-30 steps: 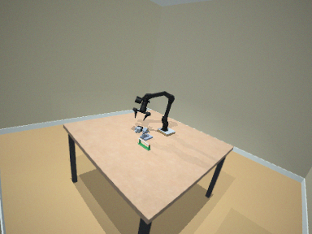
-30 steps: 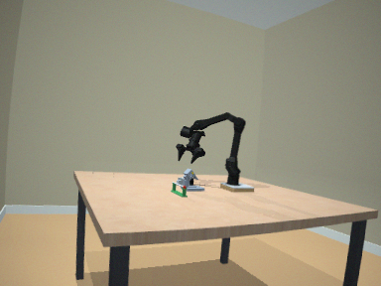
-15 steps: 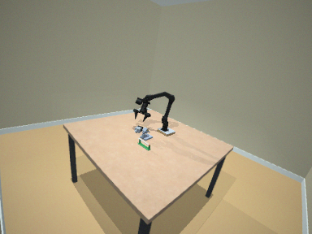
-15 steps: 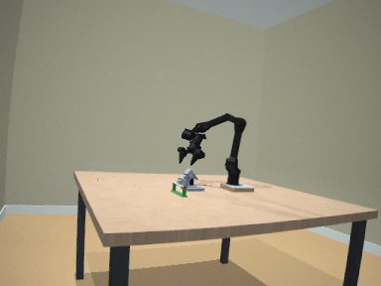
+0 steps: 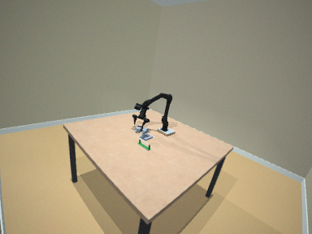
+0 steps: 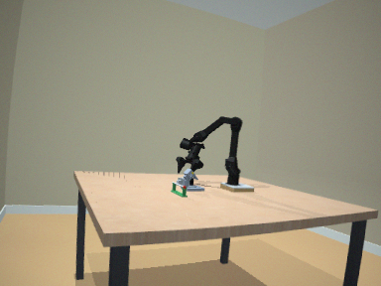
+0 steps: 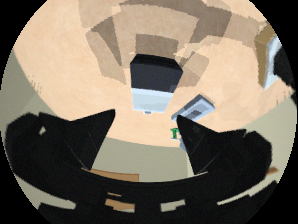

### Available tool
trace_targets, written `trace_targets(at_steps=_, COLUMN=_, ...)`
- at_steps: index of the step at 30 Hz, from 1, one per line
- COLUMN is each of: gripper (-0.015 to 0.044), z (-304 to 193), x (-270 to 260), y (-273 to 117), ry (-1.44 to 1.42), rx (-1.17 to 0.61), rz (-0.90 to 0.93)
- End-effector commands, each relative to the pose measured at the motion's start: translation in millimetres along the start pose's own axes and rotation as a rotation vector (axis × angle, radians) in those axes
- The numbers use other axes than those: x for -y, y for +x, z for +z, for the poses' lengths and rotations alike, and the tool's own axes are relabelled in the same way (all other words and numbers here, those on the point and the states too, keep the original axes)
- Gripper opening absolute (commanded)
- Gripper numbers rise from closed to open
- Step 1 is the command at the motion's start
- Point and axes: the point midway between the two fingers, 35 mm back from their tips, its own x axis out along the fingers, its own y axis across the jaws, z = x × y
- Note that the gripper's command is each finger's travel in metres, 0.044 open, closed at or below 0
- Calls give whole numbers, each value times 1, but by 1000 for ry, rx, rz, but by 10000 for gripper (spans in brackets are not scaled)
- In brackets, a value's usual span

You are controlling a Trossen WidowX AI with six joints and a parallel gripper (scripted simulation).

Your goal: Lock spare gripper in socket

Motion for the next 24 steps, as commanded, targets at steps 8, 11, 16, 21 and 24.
trace_targets(at_steps=8, gripper=440, z=11, x=1, y=18, ry=8, rx=3, rz=-7)
trace_targets(at_steps=11, gripper=440, z=13, x=2, y=23, ry=8, rx=3, rz=-7)
trace_targets(at_steps=16, gripper=440, z=17, x=2, y=30, ry=8, rx=3, rz=-7)
trace_targets(at_steps=21, gripper=440, z=22, x=3, y=37, ry=8, rx=3, rz=-8)
trace_targets(at_steps=24, gripper=440, z=24, x=3, y=41, ry=8, rx=3, rz=-8)
